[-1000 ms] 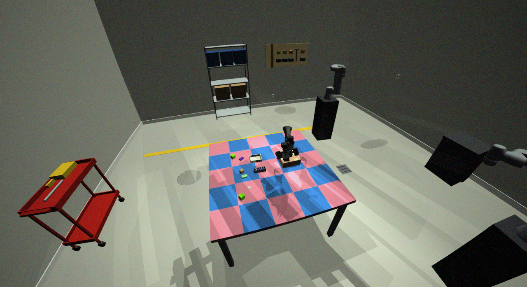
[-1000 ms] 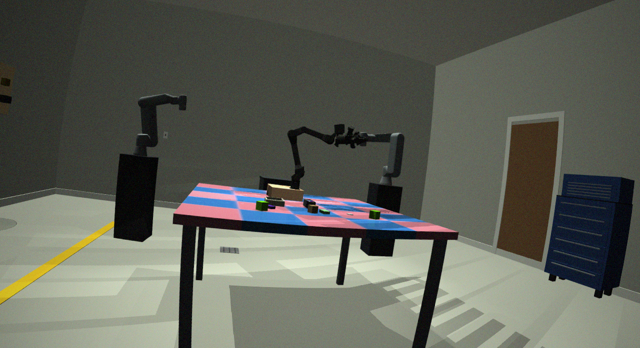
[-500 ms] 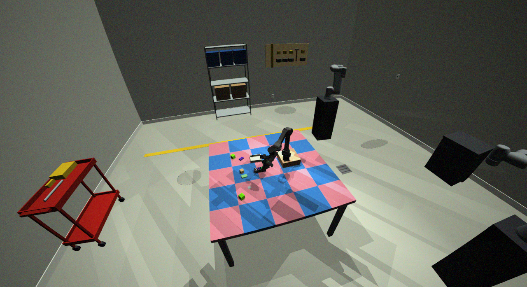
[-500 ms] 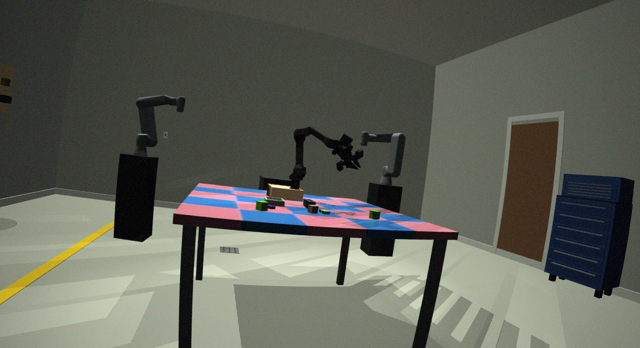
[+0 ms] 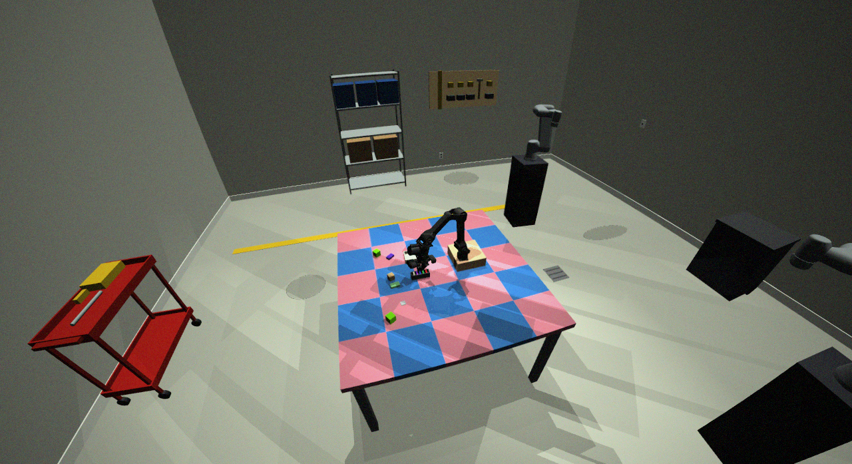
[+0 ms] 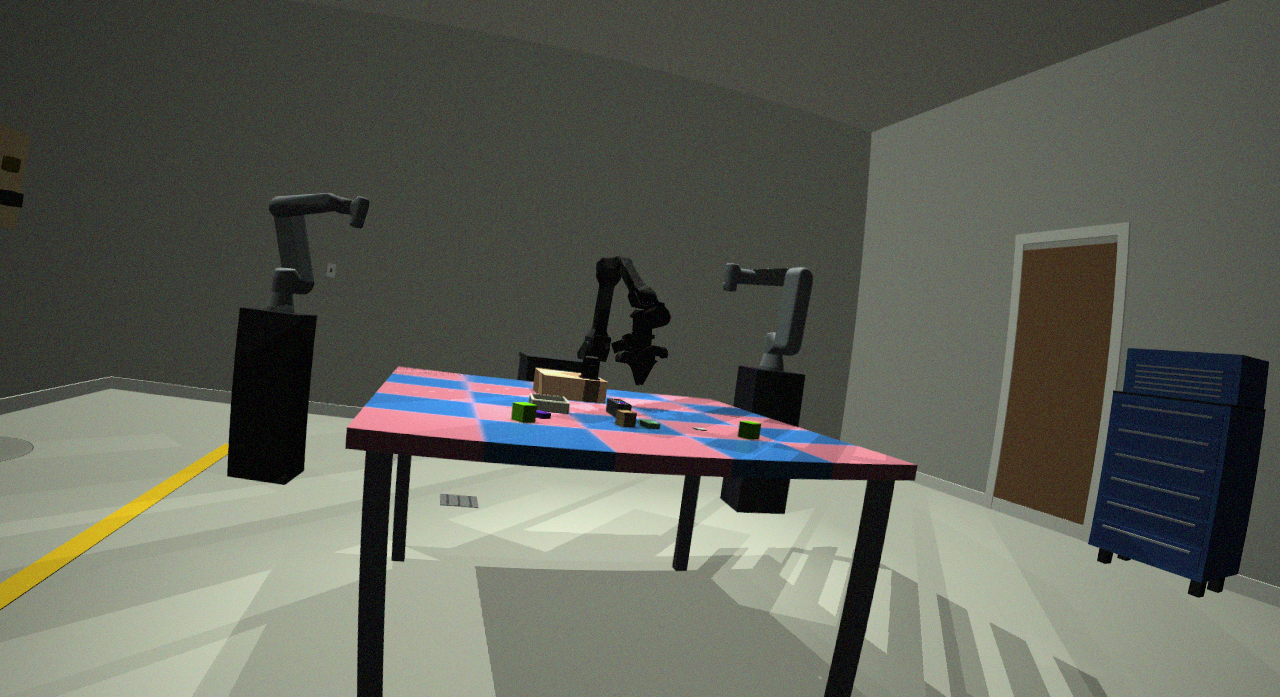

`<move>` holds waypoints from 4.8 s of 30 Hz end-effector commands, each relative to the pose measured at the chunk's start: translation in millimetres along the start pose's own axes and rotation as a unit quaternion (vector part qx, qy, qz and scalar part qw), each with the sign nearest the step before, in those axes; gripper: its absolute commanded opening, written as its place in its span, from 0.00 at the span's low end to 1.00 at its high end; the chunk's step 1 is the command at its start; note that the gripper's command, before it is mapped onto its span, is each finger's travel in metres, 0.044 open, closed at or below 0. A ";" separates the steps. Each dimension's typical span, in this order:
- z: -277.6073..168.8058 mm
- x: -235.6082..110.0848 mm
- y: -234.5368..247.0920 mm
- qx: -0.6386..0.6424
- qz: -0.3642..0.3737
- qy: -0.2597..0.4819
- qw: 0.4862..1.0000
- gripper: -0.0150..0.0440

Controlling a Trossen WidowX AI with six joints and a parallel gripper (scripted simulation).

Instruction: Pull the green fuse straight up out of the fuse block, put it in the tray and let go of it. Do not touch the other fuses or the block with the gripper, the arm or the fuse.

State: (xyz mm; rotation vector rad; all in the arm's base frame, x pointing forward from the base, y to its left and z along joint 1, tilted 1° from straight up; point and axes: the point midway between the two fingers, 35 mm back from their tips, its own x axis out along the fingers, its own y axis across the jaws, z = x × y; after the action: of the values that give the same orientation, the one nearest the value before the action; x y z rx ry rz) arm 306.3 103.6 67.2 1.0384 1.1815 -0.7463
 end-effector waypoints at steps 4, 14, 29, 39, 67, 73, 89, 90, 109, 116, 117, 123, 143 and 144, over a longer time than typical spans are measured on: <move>33.4 11.8 -44.2 0.151 -0.108 0.008 0.983 0.38; 37.0 12.4 -44.2 0.151 -0.107 0.007 0.983 0.38; 37.0 25.9 -46.6 0.151 -0.108 0.007 0.983 0.38; 37.0 35.4 -48.8 0.151 -0.108 0.007 0.983 0.38; 36.4 48.2 -51.9 0.151 -0.108 0.007 0.983 0.38; 36.2 52.2 -52.9 0.151 -0.108 0.007 0.983 0.38; 36.9 51.3 -52.4 0.150 -0.107 0.005 0.983 0.27; 36.9 51.3 -52.4 0.150 -0.107 0.005 0.983 0.26; 37.2 44.0 -50.4 0.150 -0.107 0.006 0.983 0.25; 37.4 40.7 -49.5 0.150 -0.107 0.006 0.983 0.25; 37.4 40.3 -49.4 0.150 -0.107 0.006 0.983 0.25; 37.5 37.4 -48.7 0.150 -0.107 0.006 0.983 0.25; 37.8 27.9 -46.6 0.150 -0.107 0.007 0.983 0.25; 37.8 27.4 -46.5 0.150 -0.107 0.007 0.983 0.25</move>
State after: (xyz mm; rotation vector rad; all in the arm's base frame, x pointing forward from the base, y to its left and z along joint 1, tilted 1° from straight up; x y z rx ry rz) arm 285.5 52.4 28.9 1.1745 1.2263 -1.1161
